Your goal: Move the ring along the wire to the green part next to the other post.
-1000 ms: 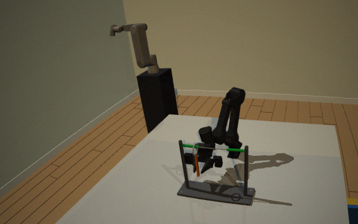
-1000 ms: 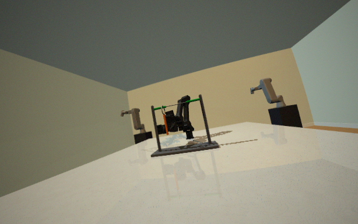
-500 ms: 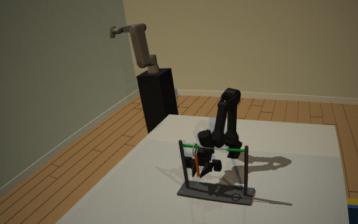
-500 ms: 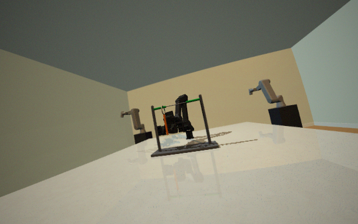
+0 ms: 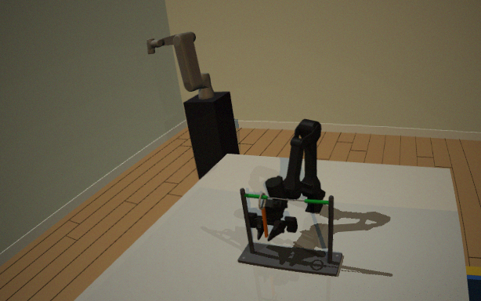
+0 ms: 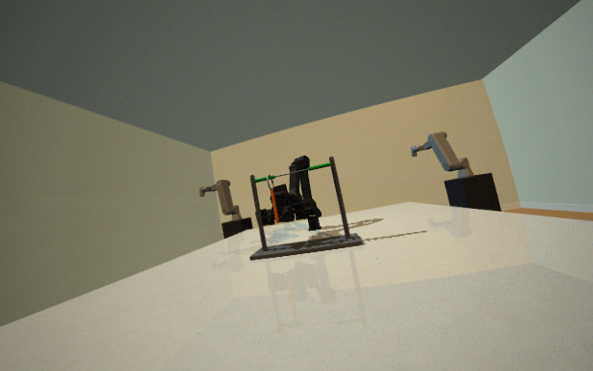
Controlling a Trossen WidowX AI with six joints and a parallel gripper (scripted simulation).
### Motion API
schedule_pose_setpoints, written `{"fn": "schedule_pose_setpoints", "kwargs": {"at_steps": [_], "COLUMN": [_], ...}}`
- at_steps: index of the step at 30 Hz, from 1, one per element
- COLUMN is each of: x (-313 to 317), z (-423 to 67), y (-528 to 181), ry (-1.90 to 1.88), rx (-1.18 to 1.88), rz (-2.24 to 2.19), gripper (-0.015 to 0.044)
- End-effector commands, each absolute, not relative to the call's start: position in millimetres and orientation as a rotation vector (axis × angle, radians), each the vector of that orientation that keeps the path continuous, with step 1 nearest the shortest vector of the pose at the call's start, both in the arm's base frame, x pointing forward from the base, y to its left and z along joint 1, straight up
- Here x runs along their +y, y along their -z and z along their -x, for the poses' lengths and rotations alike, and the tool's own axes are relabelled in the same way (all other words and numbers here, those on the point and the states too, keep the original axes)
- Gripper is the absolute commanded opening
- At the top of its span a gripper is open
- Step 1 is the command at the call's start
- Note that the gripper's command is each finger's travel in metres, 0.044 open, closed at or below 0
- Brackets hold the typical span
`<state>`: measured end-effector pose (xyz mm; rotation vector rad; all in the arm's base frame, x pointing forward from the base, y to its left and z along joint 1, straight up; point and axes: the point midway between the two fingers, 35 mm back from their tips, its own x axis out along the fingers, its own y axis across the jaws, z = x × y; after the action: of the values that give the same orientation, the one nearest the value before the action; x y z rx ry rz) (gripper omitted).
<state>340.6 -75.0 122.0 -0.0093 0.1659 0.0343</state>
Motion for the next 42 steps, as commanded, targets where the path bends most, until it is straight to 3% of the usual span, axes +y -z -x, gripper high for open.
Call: {"fn": "schedule_pose_setpoints", "kwargs": {"at_steps": [1, 18, 30, 42], "x": [-76.4, -76.4, -75.3, -75.5], "z": [-342.1, -342.1, -341.2, -341.4], "y": [-124.4, -124.4, -122.6, -127.2], "ry": [-0.028, -0.028, -0.033, -0.035], "rx": [0.158, 0.158, 0.164, 0.164], "rz": [0.009, 0.009, 0.010, 0.010], "gripper": [0.0160, 0.0160, -0.0150, -0.0150]}}
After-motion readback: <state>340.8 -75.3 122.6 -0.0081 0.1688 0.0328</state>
